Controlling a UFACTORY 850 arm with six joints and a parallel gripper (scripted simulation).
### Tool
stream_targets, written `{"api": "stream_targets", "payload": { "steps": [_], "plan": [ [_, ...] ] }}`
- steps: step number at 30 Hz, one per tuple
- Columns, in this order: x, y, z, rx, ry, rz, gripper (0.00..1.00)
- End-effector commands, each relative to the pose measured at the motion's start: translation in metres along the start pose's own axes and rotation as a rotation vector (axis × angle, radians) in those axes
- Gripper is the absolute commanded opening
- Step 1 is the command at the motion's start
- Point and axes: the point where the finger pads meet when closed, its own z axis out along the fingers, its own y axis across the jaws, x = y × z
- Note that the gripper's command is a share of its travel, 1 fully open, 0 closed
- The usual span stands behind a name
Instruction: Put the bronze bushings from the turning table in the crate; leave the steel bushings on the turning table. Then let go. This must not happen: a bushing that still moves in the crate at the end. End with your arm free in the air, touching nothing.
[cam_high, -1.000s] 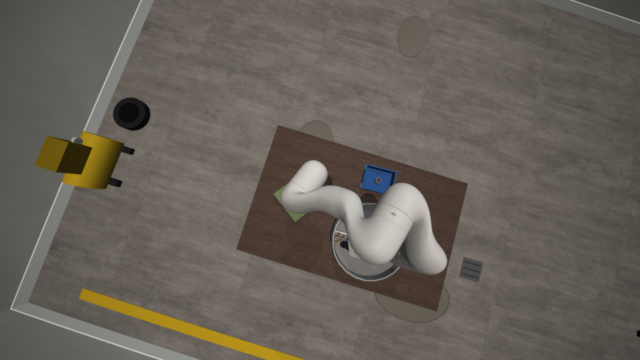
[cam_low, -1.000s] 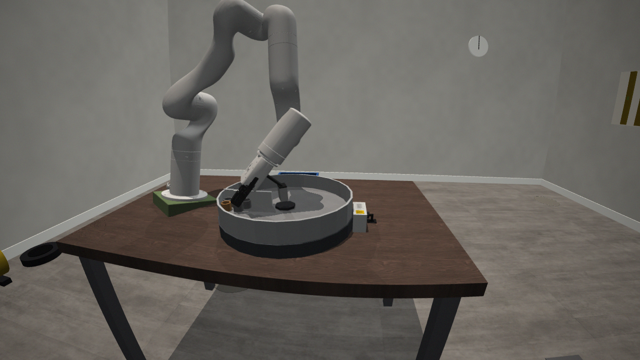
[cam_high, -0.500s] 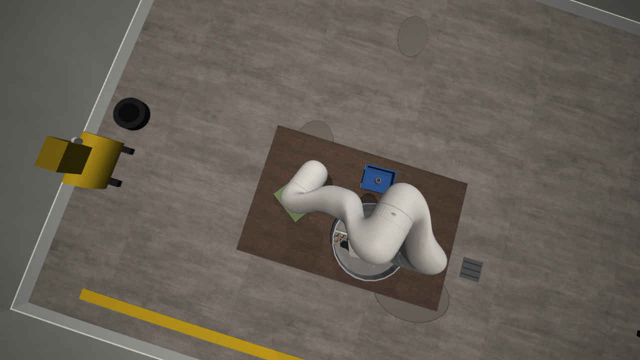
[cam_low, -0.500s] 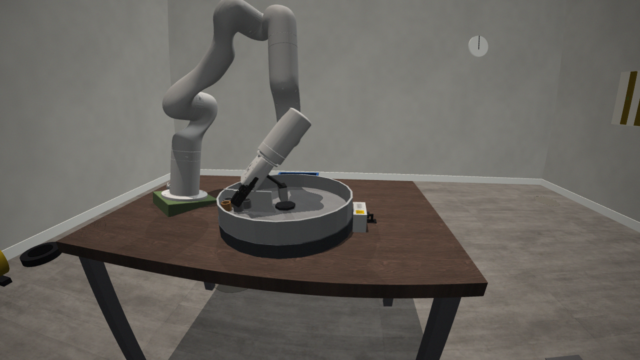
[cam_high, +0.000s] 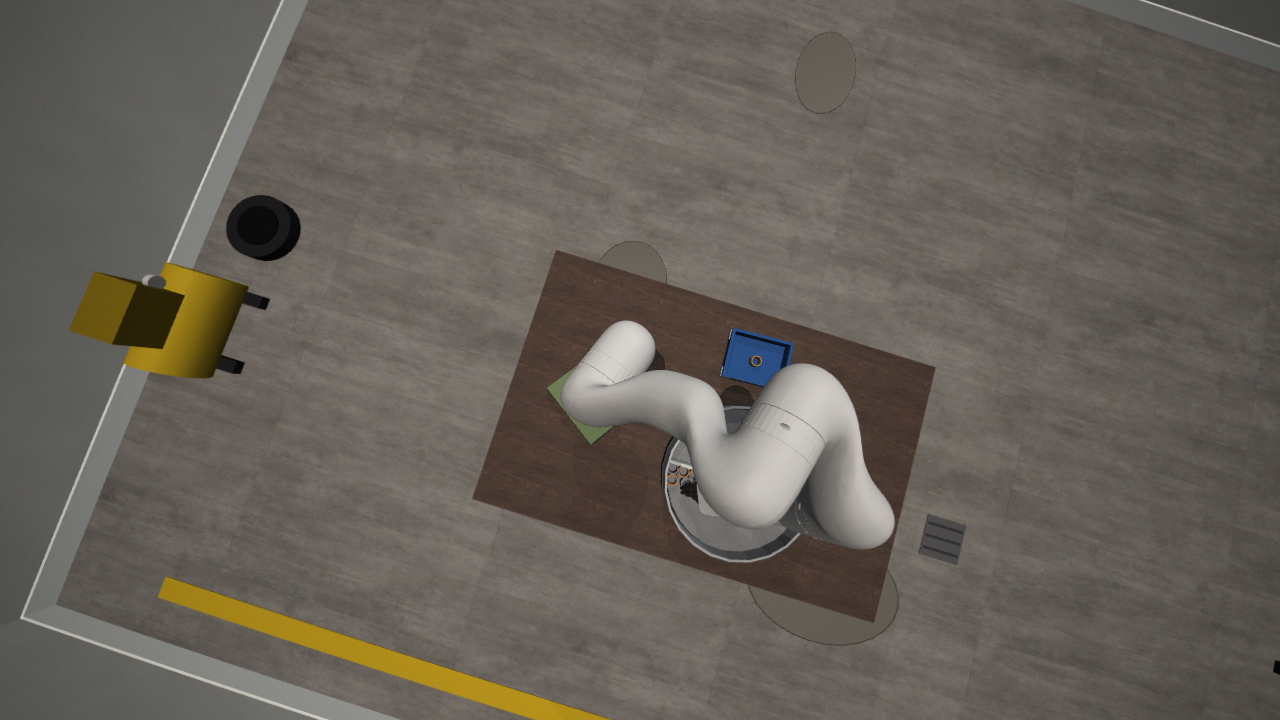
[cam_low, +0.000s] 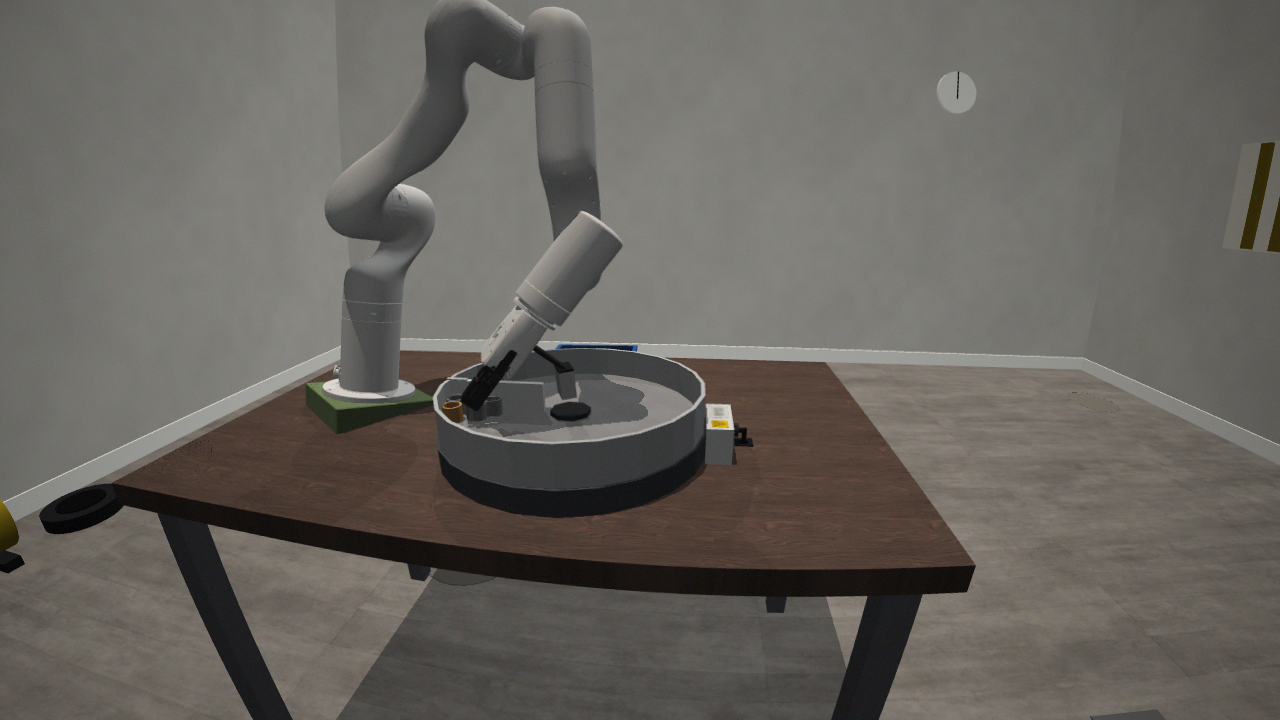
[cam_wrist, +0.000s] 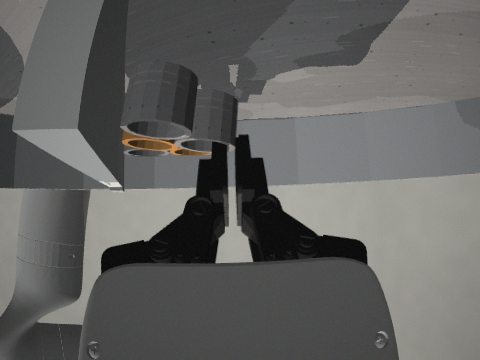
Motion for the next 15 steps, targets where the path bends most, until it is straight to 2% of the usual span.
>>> {"api": "stream_targets", "payload": {
  "steps": [1,15],
  "plan": [
    [-0.009,0.000,-0.010,0.001,0.000,0.001,0.00],
    [-0.043,0.000,-0.051,0.001,0.000,0.001,0.00]
  ]
}}
